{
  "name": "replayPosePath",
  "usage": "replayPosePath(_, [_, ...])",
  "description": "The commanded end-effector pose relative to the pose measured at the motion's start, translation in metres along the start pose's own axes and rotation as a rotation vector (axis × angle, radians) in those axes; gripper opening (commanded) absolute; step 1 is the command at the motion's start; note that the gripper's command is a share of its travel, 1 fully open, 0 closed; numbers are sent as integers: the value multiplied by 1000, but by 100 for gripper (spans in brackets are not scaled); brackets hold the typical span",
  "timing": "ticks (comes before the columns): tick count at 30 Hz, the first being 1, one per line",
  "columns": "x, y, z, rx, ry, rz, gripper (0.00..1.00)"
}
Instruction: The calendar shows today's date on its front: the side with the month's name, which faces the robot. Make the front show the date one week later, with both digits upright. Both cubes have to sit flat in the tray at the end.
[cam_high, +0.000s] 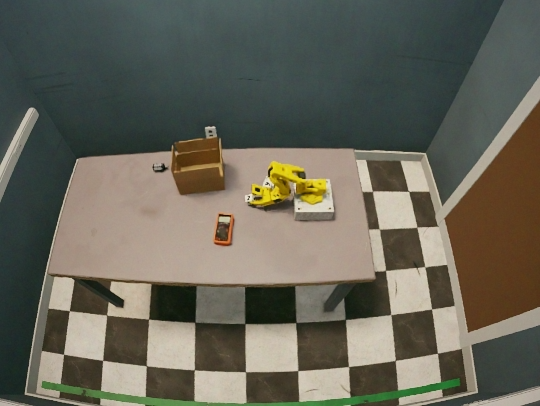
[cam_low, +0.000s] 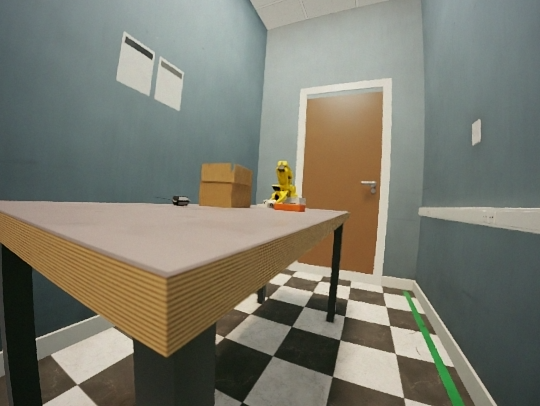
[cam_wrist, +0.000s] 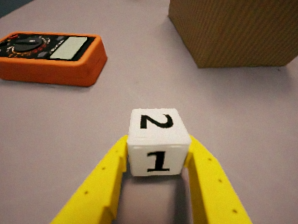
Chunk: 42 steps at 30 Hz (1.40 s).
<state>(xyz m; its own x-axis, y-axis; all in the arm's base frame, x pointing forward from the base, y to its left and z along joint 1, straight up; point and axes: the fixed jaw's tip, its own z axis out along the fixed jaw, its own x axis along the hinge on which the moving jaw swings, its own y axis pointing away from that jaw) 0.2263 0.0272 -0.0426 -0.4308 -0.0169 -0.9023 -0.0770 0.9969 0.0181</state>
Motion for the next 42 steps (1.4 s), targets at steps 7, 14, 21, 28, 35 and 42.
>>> replayPosePath(7, [0,-1,0,5,-8,15,17])
replayPosePath(14, [0,-1,0,5,-8,15,19])
replayPosePath(21, [0,-1,0,5,-8,15,21])
replayPosePath(28, [0,-1,0,5,-8,15,27])
replayPosePath(35, [0,-1,0,5,-8,15,33])
replayPosePath(42, [0,-1,0,5,-8,15,36])
